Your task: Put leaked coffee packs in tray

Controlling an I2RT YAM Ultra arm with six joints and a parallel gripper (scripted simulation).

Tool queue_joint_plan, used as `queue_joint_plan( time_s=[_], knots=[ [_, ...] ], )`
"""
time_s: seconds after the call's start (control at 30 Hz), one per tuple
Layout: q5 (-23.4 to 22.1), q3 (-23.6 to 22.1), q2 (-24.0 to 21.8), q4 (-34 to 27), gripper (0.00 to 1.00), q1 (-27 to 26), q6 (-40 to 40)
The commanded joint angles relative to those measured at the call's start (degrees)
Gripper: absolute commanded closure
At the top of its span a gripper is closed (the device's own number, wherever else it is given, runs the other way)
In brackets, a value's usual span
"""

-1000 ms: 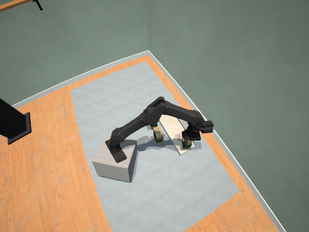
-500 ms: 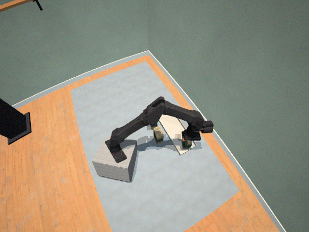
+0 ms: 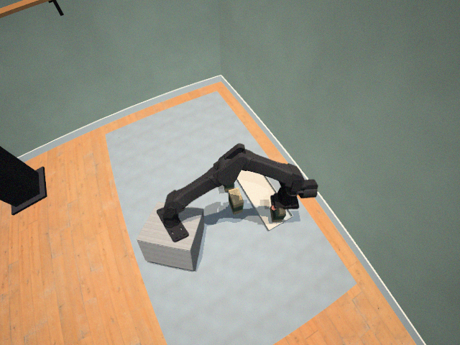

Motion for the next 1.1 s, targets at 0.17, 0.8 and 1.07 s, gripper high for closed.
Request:
queue_joint_plan(
  time_s=[0.17,0.8,1.07],
  knots=[
    [-0.50,2.75,-2.42,-3.00,0.22,-1.49,-0.87],
    [-0.77,17.56,0.32,-18.55,0.22,-4.26,-4.37],
    [-0.75,17.65,0.39,-18.66,0.22,-4.25,-4.36]
  ],
)
